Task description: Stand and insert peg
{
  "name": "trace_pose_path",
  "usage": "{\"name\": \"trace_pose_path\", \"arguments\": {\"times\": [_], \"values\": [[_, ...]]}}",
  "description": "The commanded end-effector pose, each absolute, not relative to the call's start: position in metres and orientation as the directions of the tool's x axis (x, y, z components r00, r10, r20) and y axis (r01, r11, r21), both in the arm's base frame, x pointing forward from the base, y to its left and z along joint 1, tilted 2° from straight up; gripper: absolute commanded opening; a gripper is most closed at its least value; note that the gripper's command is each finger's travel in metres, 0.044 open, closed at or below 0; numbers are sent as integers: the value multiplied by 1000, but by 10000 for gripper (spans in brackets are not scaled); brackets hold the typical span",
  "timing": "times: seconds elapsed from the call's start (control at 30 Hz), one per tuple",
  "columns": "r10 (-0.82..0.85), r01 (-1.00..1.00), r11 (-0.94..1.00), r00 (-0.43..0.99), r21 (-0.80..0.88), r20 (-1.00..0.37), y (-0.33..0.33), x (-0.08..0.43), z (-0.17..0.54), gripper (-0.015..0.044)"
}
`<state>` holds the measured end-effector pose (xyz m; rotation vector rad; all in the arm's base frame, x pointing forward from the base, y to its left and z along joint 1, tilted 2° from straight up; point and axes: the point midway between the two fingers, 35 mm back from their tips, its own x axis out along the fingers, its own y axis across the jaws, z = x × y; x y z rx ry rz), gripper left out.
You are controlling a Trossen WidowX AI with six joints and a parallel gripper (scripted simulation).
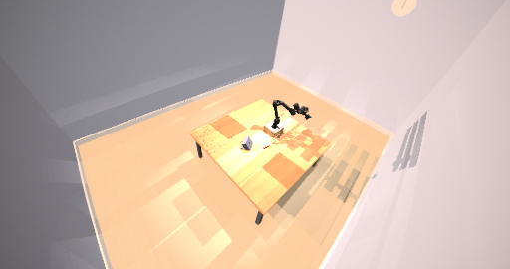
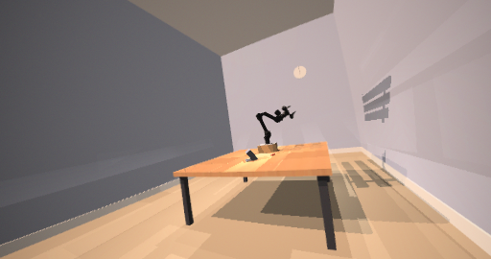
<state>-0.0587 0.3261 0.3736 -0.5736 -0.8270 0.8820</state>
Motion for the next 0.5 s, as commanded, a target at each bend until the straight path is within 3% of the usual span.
{"name": "trace_pose_path", "arguments": {"times": [0.0, 0.47], "values": [[852, -438, 507, 384, -742, 356, 341, -48, 366, 440], [857, -442, 458, 449, -772, 252, 377, -1, 338, 440]]}}
